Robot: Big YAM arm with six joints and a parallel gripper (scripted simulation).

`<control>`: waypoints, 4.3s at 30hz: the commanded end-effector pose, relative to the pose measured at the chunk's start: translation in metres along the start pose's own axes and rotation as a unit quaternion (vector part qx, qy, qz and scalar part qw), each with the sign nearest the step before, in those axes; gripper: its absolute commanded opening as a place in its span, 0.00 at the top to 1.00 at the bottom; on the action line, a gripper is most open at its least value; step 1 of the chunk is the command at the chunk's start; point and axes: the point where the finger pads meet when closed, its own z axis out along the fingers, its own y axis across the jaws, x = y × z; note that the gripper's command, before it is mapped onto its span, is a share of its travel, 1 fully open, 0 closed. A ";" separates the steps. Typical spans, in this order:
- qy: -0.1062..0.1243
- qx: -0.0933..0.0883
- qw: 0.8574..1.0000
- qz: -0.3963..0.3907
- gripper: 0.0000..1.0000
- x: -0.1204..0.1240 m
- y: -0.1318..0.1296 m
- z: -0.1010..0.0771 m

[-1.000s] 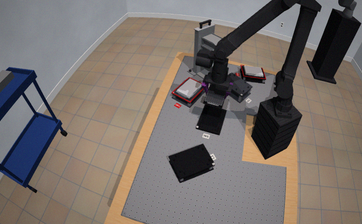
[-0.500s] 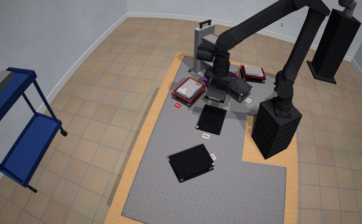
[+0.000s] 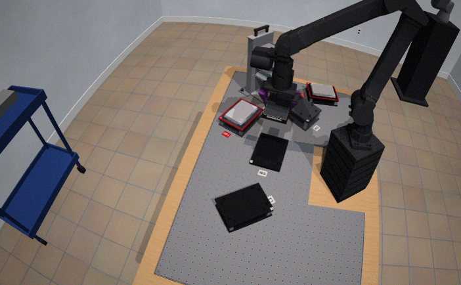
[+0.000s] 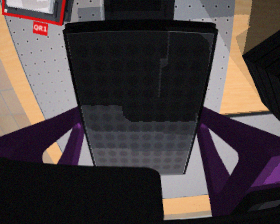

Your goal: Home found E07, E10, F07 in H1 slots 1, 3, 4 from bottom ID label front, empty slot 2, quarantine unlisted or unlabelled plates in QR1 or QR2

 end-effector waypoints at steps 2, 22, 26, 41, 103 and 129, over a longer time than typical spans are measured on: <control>-0.002 -0.017 1.000 -0.021 0.14 -0.015 0.025 -0.016; -0.012 -0.027 0.987 -0.155 0.14 -0.080 0.026 -0.023; -0.014 -0.028 0.983 -0.180 0.14 -0.091 0.024 -0.024; -0.019 -0.022 0.959 -0.281 0.14 -0.139 0.013 -0.023; -0.006 -0.001 0.855 -0.518 0.14 -0.263 -0.076 0.022; -0.008 -0.002 0.856 -0.517 0.14 -0.266 -0.075 0.080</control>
